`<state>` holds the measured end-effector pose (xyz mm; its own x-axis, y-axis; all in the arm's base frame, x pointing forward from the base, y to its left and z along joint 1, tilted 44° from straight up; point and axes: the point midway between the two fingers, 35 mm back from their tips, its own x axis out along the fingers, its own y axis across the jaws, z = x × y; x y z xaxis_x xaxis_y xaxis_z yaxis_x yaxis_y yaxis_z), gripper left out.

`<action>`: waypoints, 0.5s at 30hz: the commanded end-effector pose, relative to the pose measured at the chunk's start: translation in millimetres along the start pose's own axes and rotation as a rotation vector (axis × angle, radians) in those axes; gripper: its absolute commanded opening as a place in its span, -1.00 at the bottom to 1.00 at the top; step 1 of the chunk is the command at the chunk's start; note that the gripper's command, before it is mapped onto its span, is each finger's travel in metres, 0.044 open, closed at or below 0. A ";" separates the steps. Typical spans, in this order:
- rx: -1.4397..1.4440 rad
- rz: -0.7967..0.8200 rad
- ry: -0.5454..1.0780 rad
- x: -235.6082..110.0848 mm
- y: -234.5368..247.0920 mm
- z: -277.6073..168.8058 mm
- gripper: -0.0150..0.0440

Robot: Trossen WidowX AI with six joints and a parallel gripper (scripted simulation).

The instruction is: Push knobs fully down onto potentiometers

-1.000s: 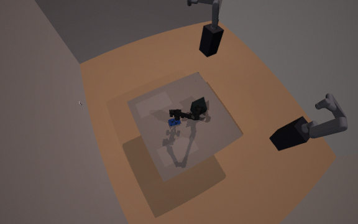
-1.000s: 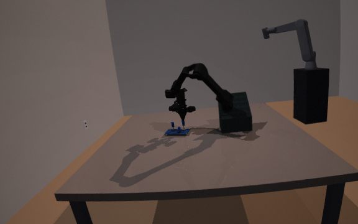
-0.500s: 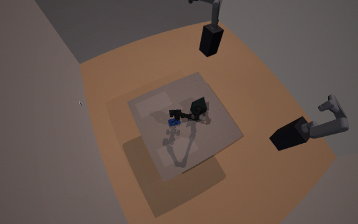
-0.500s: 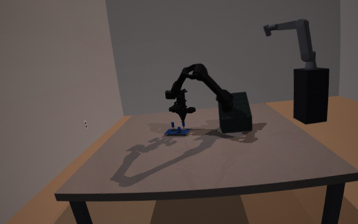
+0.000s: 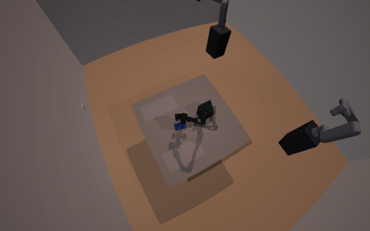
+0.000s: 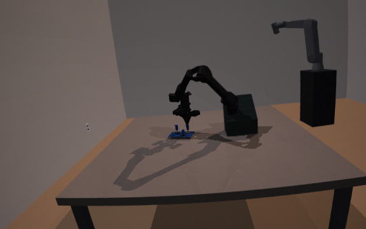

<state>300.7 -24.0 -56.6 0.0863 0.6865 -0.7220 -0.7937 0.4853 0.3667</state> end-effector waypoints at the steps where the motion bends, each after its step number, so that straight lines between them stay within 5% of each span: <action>1: -0.011 0.009 0.001 6.8 0.4 1.7 -0.49; 15: -0.011 0.009 0.001 9.2 0.5 1.7 -0.49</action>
<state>300.9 -22.0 -58.7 0.0858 0.6869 -0.7217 -0.7937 0.4850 0.3672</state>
